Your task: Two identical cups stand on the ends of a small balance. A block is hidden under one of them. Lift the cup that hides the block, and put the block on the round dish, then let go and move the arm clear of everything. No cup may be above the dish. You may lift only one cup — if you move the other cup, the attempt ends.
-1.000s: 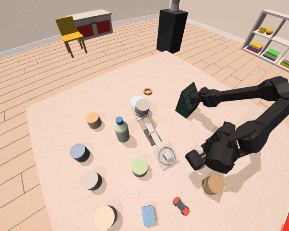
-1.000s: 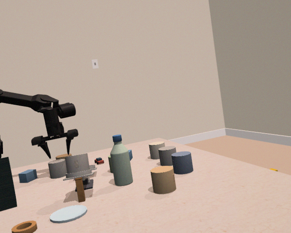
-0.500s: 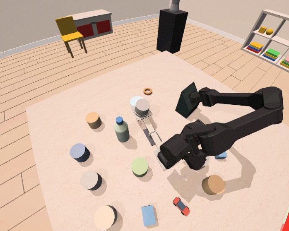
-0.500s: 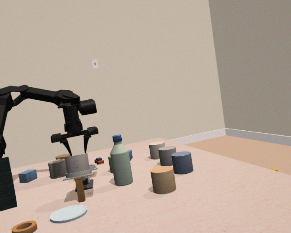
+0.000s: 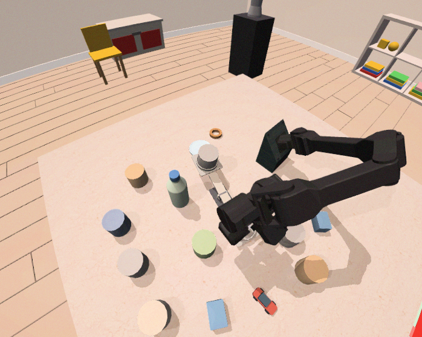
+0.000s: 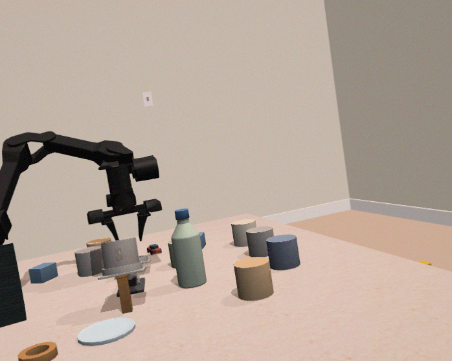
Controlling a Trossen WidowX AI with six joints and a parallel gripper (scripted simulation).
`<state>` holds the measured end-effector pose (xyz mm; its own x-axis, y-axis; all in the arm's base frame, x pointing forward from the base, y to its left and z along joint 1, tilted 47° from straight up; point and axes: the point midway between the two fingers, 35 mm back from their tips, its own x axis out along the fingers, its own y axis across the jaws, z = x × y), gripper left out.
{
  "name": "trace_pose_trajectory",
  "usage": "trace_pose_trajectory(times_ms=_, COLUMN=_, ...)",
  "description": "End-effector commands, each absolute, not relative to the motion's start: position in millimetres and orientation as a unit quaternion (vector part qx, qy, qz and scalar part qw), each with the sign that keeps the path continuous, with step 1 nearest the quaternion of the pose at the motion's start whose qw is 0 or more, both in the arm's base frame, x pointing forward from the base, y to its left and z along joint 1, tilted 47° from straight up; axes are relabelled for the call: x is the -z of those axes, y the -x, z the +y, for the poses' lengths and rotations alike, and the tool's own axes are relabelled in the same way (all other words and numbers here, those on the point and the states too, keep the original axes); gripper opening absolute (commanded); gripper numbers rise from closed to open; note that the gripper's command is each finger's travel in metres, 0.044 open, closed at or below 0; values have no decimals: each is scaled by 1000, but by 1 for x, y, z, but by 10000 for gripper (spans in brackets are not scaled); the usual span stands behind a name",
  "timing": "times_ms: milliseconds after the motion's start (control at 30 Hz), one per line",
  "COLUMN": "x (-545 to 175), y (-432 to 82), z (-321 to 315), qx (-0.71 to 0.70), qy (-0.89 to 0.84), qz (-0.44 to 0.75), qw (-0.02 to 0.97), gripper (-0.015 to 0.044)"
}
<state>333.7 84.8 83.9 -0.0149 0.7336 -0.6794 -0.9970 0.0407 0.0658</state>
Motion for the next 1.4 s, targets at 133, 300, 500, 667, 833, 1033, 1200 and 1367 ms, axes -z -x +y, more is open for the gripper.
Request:
trace_pose_trajectory(times_ms=133, x=-74, y=-332, z=91, qx=-653, qy=226, qz=290, qw=662, gripper=260)
trace_pose_trajectory(times_ms=300, x=-68, y=-332, z=97, qx=-653, qy=226, qz=290, qw=662, gripper=260)
trace_pose_trajectory(times_ms=500, x=-62, y=-332, z=104, qx=-653, qy=226, qz=289, qw=662, gripper=260)
trace_pose_trajectory(times_ms=667, x=-56, y=-332, z=110, qx=-653, qy=226, qz=289, qw=662, gripper=260)
trace_pose_trajectory(times_ms=833, x=-53, y=-331, z=114, qx=-653, qy=226, qz=289, qw=662, gripper=260)
trace_pose_trajectory(times_ms=1033, x=-53, y=-331, z=114, qx=-653, qy=226, qz=289, qw=662, gripper=142)
trace_pose_trajectory(times_ms=1200, x=-53, y=-331, z=114, qx=-653, qy=226, qz=289, qw=662, gripper=108)
trace_pose_trajectory(times_ms=1367, x=-55, y=-332, z=111, qx=-653, qy=226, qz=289, qw=662, gripper=16)
